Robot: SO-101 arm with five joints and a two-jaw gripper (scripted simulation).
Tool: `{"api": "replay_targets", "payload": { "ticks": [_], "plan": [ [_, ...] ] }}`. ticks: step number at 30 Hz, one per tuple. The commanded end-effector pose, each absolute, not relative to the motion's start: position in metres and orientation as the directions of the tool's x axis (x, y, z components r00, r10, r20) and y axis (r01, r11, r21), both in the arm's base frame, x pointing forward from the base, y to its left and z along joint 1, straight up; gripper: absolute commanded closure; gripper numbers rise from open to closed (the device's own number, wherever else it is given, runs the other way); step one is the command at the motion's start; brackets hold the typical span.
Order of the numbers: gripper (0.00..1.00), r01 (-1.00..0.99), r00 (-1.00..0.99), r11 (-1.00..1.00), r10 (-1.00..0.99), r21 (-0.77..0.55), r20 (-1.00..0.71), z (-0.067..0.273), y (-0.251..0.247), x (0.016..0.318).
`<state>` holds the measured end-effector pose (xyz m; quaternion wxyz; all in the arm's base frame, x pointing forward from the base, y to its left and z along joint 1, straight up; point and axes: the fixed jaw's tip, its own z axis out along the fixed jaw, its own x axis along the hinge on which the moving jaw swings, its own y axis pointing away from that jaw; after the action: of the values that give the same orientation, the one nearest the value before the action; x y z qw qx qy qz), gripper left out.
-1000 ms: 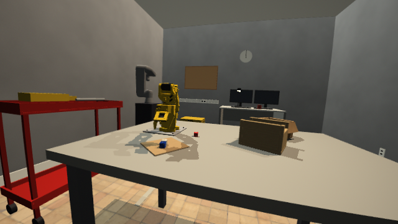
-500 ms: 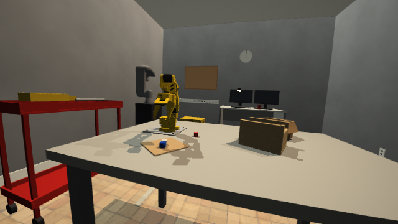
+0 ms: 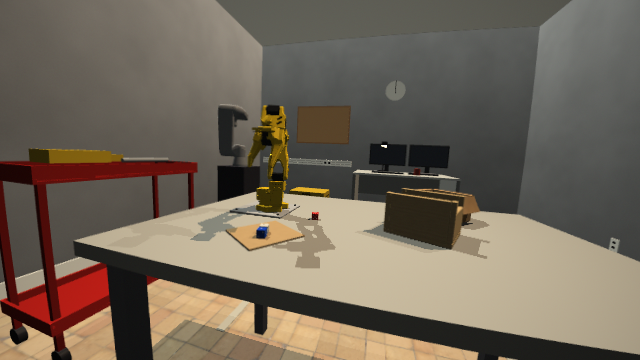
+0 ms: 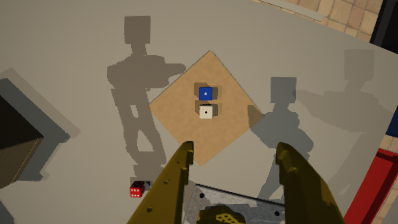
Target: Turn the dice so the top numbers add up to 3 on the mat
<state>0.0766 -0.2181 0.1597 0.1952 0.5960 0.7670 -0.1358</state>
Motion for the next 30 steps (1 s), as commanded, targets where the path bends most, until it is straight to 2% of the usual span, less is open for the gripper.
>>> {"api": "replay_targets", "payload": {
  "ticks": [1,20,30],
  "plan": [
    [0.72,0.970,-0.200,0.242,0.853,0.027,-0.482,0.166,-0.217,0.074],
    [0.72,0.952,-0.267,0.306,0.834,0.002,-0.483,0.165,-0.214,0.078],
    [0.72,0.872,-0.455,0.484,0.751,-0.071,-0.478,0.163,-0.203,0.089]
  ]
}}
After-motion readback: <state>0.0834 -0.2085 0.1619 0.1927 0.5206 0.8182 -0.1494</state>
